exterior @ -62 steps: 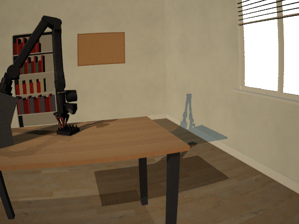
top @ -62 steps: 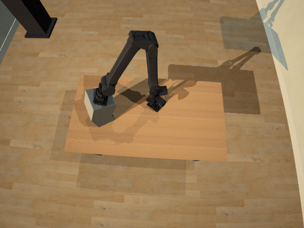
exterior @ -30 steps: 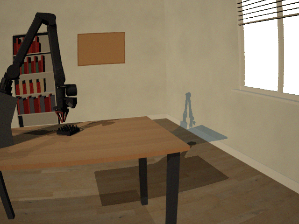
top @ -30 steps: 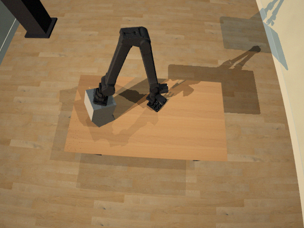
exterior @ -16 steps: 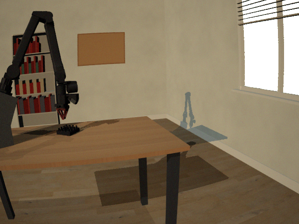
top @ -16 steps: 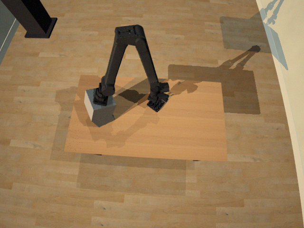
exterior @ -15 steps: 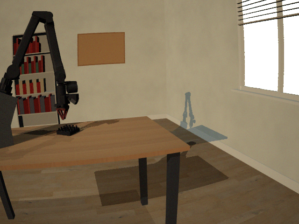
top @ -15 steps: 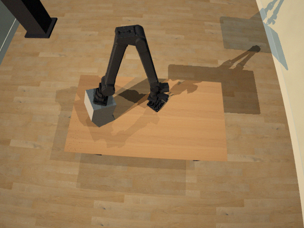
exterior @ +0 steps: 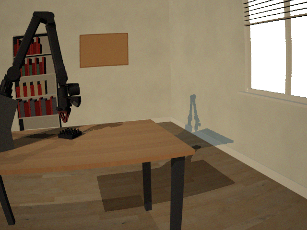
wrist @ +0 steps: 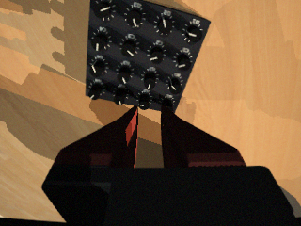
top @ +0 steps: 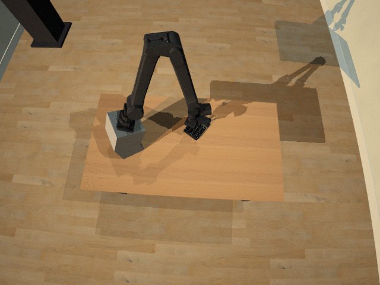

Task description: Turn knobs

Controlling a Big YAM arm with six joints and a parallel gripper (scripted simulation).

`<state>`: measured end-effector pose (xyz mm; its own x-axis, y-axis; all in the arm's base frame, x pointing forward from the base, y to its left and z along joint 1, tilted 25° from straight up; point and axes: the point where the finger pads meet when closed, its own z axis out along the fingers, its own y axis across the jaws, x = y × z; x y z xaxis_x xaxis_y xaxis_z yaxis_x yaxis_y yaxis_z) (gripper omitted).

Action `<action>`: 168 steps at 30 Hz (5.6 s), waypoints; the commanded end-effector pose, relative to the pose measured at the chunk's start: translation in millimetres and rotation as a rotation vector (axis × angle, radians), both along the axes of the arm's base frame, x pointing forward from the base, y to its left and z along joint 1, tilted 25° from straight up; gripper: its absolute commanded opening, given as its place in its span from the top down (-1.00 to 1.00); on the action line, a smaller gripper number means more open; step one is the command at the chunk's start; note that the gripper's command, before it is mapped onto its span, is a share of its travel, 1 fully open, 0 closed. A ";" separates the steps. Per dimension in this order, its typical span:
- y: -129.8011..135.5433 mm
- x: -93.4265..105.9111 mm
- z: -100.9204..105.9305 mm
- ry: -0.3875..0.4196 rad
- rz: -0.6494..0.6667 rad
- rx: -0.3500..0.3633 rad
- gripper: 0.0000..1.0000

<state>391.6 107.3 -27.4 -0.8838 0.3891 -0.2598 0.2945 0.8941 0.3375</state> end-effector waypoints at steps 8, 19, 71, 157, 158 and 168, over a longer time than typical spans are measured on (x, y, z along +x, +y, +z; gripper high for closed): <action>-3.3 7.6 6.4 -0.019 0.003 0.000 0.63; -2.8 8.1 2.3 -0.015 0.003 -0.001 0.63; 13.5 21.1 -38.2 -0.011 0.002 0.004 0.63; 14.3 17.6 -34.0 -0.019 -0.003 0.006 0.63; 14.3 17.6 -34.0 -0.019 -0.003 0.006 0.63; 14.2 17.6 -34.0 -0.019 -0.003 0.006 0.63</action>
<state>404.7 117.9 -67.4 -0.8858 0.3848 -0.2595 0.2899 0.8954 0.3381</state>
